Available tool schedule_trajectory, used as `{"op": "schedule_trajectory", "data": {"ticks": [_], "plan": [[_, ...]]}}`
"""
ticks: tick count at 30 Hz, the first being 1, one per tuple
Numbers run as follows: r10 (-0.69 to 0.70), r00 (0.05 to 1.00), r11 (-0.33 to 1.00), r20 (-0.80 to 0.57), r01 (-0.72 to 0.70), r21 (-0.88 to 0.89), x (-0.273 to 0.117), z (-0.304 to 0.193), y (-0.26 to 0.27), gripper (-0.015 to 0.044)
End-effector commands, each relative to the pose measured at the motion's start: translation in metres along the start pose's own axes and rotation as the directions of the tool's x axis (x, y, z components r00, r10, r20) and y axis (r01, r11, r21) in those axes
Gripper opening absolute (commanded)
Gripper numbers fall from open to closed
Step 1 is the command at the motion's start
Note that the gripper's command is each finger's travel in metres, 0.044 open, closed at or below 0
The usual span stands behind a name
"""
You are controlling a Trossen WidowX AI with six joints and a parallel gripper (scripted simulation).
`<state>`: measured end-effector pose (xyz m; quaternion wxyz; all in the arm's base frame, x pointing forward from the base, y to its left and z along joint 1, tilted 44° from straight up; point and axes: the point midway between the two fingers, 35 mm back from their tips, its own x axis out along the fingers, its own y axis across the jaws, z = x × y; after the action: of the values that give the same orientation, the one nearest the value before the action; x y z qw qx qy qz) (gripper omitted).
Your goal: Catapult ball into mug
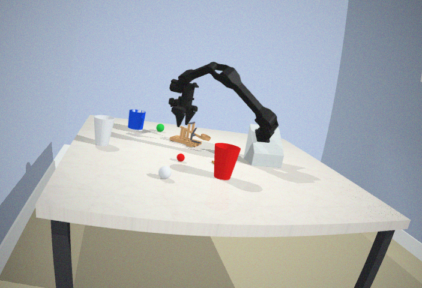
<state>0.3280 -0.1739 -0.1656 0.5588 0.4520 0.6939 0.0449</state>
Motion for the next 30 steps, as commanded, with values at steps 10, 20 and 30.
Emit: {"op": "schedule_trajectory", "data": {"ticks": [10,20,30], "plan": [[0.005,1.0,1.0,-0.007,-0.005,0.006,0.024,-0.002,0.0,0.044],[0.006,1.0,1.0,-0.008,-0.006,0.006,0.041,-0.003,0.0,0.044],[0.002,1.0,1.0,-0.007,-0.002,0.001,0.044,-0.003,0.0,0.0361]]}}
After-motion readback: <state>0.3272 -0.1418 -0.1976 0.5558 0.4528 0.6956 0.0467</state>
